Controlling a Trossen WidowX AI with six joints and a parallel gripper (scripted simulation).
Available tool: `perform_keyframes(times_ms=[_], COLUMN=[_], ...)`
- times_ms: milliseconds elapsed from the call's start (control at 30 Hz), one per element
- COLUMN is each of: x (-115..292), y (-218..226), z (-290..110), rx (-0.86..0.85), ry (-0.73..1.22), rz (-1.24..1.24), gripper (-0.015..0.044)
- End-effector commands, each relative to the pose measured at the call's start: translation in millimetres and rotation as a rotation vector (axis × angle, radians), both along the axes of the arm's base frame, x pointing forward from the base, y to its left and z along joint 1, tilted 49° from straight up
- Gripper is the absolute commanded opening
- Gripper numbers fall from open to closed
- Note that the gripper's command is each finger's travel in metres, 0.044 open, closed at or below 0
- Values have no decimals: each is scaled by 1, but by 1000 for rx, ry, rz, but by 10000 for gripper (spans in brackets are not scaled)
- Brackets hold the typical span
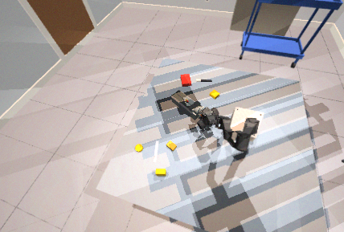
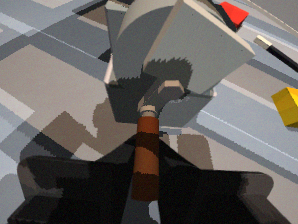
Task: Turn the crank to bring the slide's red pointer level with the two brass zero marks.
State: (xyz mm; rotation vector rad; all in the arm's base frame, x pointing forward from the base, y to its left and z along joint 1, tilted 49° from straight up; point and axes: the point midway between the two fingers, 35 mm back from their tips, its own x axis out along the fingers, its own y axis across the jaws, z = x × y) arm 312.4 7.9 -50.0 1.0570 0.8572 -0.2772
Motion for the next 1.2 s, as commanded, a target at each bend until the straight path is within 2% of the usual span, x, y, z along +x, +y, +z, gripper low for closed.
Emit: perform_keyframes(times_ms=[0,1167], x=[4,7], y=[2,-2], z=[8,20], rx=[6,5], ry=[-24,-25], rz=[5,5], gripper=[0,0])
